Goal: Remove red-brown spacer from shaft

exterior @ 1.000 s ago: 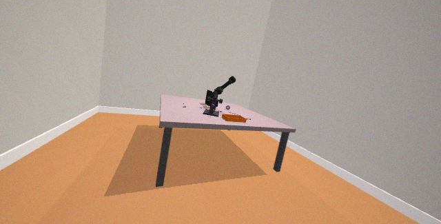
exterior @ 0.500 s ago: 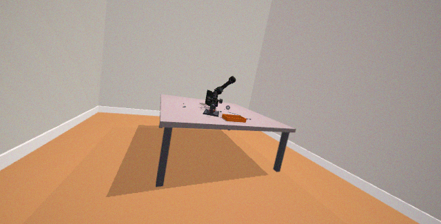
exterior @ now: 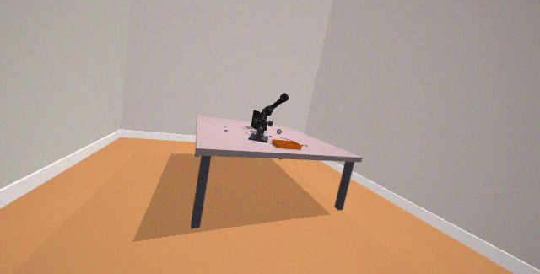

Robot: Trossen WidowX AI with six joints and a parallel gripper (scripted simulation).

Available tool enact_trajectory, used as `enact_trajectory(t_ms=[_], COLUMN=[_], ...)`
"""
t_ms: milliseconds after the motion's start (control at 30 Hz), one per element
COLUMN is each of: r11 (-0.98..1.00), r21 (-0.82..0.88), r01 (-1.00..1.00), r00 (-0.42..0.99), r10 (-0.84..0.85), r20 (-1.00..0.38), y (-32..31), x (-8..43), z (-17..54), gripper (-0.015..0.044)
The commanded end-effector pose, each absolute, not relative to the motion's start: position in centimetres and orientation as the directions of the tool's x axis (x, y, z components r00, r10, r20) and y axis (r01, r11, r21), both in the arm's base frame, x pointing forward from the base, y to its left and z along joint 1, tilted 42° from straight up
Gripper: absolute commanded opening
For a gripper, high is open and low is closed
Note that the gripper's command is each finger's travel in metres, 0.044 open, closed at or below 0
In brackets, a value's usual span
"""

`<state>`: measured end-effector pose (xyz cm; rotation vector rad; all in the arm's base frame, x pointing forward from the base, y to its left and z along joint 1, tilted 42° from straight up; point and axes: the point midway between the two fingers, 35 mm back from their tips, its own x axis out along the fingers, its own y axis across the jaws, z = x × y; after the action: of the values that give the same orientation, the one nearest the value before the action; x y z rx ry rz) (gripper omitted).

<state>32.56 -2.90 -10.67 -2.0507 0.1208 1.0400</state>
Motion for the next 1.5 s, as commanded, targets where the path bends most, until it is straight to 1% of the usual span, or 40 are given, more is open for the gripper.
enact_trajectory(t_ms=[0,1467], r11=[-0.669,-0.669], r21=[-0.621,-0.621], r01=[-0.408,-0.408], r00=[0.665,0.665], r10=[0.248,0.248], r20=[-0.704,-0.704], y=[-3.14,-3.02], x=[33.16,32.80], z=[-10.54,-10.51], gripper=[0.0000,0.0000])
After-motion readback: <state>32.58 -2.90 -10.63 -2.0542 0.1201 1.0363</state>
